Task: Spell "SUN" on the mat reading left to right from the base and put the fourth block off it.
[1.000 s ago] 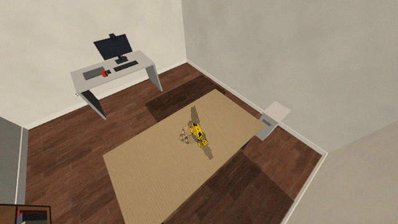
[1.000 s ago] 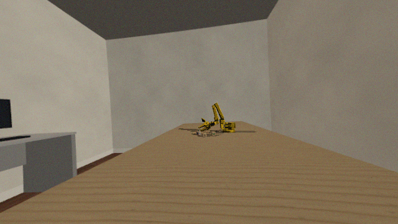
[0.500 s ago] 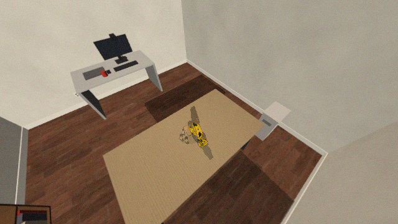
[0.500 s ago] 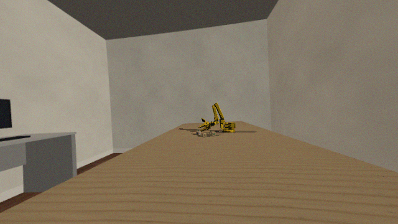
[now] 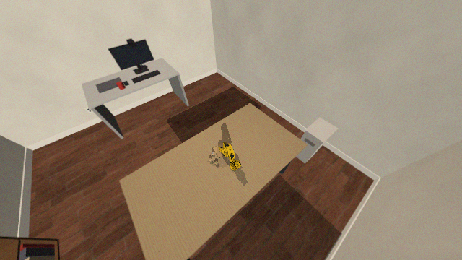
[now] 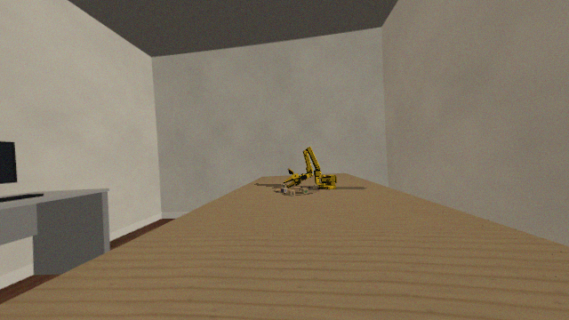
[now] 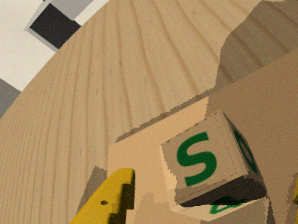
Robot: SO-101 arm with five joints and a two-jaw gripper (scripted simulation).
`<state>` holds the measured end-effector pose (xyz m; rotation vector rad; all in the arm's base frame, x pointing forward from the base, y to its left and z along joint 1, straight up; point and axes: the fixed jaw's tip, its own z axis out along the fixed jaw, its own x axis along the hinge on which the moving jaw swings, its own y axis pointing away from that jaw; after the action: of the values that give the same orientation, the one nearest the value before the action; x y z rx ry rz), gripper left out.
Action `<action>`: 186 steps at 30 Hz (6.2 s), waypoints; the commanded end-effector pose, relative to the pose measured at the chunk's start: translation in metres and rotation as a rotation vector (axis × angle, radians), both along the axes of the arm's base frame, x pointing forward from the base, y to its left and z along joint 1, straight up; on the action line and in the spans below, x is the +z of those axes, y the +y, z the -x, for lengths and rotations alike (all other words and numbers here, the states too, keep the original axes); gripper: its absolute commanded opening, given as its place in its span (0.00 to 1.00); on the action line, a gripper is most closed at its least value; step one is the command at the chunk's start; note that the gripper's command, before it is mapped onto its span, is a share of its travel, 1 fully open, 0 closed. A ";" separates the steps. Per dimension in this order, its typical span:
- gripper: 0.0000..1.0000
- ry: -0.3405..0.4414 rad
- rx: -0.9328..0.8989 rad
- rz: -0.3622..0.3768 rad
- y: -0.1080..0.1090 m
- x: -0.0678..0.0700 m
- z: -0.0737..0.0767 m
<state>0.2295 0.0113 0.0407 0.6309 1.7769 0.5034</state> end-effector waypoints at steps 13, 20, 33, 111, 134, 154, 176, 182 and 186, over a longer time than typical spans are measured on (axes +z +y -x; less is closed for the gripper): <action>0.32 -0.187 -0.002 -0.209 -0.001 0.074 0.003; 0.32 -0.192 0.000 -0.203 -0.001 0.074 0.003; 0.32 -0.196 0.002 -0.199 -0.001 0.074 0.002; 0.32 0.383 0.210 0.346 0.013 0.112 -0.067; 0.32 0.594 0.379 0.520 0.011 0.132 -0.022; 0.32 0.663 0.462 0.601 0.011 0.135 -0.012; 0.32 0.964 0.556 0.551 0.011 0.067 -0.019; 0.32 1.103 0.598 0.524 0.011 0.035 -0.015; 0.32 1.141 0.609 0.516 0.011 0.027 -0.014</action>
<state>0.2370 0.0211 0.0586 -0.0736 3.1196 -0.0006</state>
